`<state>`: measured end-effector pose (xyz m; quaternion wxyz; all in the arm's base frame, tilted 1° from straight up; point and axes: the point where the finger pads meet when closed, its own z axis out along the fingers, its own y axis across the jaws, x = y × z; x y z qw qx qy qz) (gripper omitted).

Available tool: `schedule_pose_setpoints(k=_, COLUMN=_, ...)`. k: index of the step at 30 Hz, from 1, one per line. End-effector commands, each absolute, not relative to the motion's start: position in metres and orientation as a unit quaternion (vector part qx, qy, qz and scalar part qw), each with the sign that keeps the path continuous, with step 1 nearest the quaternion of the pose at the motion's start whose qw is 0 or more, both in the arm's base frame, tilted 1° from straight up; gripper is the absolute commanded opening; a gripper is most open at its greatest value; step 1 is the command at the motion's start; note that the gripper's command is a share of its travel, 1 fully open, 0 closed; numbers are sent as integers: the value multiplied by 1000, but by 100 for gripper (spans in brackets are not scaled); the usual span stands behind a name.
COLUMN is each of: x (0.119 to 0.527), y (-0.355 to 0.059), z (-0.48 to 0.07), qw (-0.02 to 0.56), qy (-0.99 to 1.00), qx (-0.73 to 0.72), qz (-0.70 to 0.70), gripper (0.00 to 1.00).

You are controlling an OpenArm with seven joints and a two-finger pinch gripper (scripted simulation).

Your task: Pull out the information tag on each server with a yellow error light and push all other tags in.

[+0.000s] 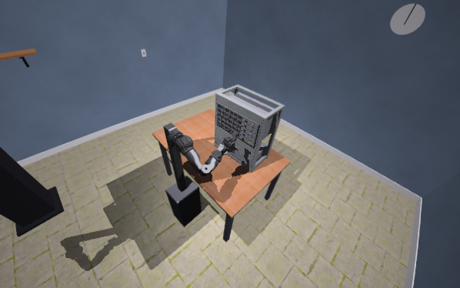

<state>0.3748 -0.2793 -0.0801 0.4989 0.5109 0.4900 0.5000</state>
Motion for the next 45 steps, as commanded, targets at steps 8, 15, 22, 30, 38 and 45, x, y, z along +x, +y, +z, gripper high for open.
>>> schedule_pose_setpoints(k=8, x=407, y=-292, z=-94, qw=500, qy=493, qx=501, qz=507, gripper=100)
schedule_pose_setpoints(k=15, x=434, y=-306, z=-112, qw=498, qy=495, qx=502, qz=505, gripper=100)
schedule_pose_setpoints(k=22, x=447, y=-312, z=-119, qw=497, qy=495, qx=502, qz=505, gripper=100)
schedule_pose_setpoints(k=30, x=453, y=-315, z=-122, qw=497, qy=495, qx=502, qz=506, gripper=100)
schedule_pose_setpoints(k=38, x=453, y=-315, z=-122, qw=497, qy=495, qx=502, qz=506, gripper=100)
schedule_pose_setpoints(k=45, x=453, y=-315, z=-122, qw=497, qy=495, qx=502, qz=506, gripper=100)
